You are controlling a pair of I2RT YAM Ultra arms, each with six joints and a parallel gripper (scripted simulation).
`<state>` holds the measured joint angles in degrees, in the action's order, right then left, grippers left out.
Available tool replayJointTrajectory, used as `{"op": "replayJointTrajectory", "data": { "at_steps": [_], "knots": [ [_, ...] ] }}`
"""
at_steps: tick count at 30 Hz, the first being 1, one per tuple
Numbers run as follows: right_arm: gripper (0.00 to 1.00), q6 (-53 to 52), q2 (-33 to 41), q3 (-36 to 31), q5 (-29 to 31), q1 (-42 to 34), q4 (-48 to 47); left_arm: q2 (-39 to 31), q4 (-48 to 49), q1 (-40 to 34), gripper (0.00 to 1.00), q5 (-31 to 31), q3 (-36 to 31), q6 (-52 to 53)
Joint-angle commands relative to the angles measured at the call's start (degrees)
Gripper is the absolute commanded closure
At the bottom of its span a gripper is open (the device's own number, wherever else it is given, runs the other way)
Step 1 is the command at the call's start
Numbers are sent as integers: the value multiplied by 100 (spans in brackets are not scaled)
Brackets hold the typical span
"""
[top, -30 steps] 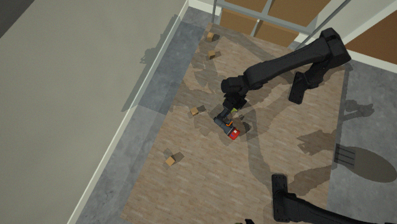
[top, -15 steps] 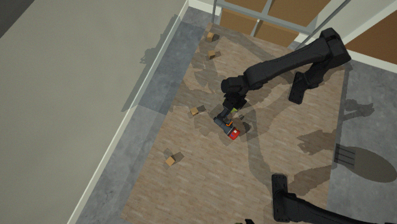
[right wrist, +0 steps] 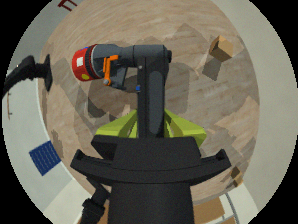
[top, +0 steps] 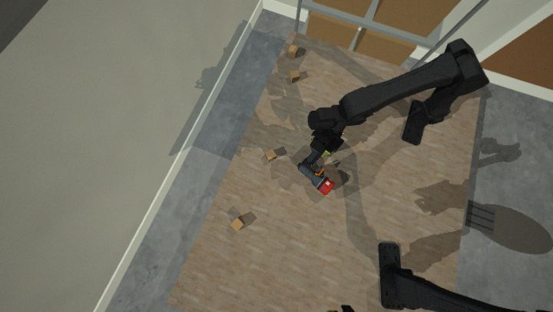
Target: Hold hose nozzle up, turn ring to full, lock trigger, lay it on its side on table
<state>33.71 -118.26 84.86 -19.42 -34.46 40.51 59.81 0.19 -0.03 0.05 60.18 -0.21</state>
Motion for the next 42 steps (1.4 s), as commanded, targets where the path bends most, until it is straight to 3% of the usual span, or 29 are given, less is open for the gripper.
{"op": "replayJointTrajectory", "data": {
  "at_steps": [1, 3, 17, 18, 19, 22, 24, 26, 28, 42],
  "knots": [
    [65, -37, 310, 227, -243, -68, -178, 54, 94, 77, 63, 24, 18, 7],
    [65, 34, 266, 197, -89, -43, 90, 54, 94, 77, 63, 24, 18, 7],
    [65, -391, 720, 217, -101, -176, -1298, 54, 94, 77, 63, 24, 18, 7],
    [65, -489, 268, 179, -1, -242, -1447, 54, 94, 77, 63, 24, 18, 7],
    [65, -603, 61, -204, 213, -304, -1710, 54, 94, 77, 63, 24, 18, 7],
    [65, -908, 284, -195, 460, -362, -2709, 54, 94, 77, 63, 24, 18, 7],
    [65, -908, 284, -195, 460, -362, -2709, 54, 94, 77, 63, 24, 18, 7],
    [65, -1058, 566, -416, 612, -428, -3300, 54, 94, 77, 63, 24, 18, 7],
    [65, -1210, 206, -523, 763, -502, -3746, 54, 94, 77, 63, 24, 18, 7],
    [65, -2183, -21, -1451, 1717, -970, -6634, 54, 94, 77, 63, 24, 18, 7]
  ]
}}
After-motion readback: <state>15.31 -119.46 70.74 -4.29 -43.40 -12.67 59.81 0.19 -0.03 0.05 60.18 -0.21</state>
